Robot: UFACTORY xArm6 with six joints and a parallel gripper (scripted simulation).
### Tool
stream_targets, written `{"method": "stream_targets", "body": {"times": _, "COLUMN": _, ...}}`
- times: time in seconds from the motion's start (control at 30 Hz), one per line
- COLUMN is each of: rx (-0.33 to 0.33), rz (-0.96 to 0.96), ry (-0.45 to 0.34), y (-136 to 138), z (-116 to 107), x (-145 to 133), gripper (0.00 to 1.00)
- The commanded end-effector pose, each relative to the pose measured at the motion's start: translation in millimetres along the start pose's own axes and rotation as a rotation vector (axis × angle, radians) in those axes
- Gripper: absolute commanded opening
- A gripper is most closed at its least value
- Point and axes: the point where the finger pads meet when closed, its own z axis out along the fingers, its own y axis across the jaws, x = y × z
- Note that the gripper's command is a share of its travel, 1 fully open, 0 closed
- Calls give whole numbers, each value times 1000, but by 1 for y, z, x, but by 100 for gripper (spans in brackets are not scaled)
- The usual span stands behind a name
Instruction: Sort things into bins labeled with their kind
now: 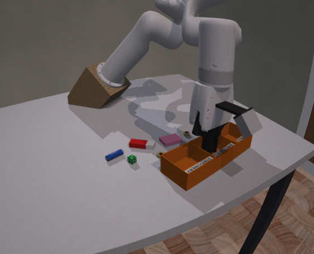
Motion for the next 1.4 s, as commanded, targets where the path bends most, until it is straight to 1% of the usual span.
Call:
{"method": "stream_targets", "body": {"times": 0.0, "rx": -1, "rz": -1, "ry": 3, "y": 0, "z": -5, "x": 1, "gripper": 7}}
{"method": "stream_targets", "body": {"times": 0.37, "rx": -1, "rz": -1, "ry": 3, "y": 0, "z": -20, "x": 1, "gripper": 7}}
{"method": "stream_targets", "body": {"times": 0.43, "rx": -1, "rz": -1, "ry": 3, "y": 0, "z": -20, "x": 1, "gripper": 7}}
{"method": "stream_targets", "body": {"times": 0.7, "rx": -1, "rz": -1, "ry": 3, "y": 0, "z": -52, "x": 1, "gripper": 7}}
{"method": "stream_targets", "body": {"times": 0.87, "rx": -1, "rz": -1, "ry": 3, "y": 0, "z": -54, "x": 1, "gripper": 7}}
{"method": "stream_targets", "body": {"times": 0.93, "rx": -1, "rz": -1, "ry": 3, "y": -10, "z": -54, "x": 1, "gripper": 7}}
{"method": "stream_targets", "body": {"times": 1.0, "rx": -1, "rz": -1, "ry": 3, "y": -10, "z": -54, "x": 1, "gripper": 7}}
{"method": "stream_targets", "body": {"times": 1.37, "rx": 0, "rz": -1, "ry": 3, "y": -65, "z": -54, "x": -3, "gripper": 7}}
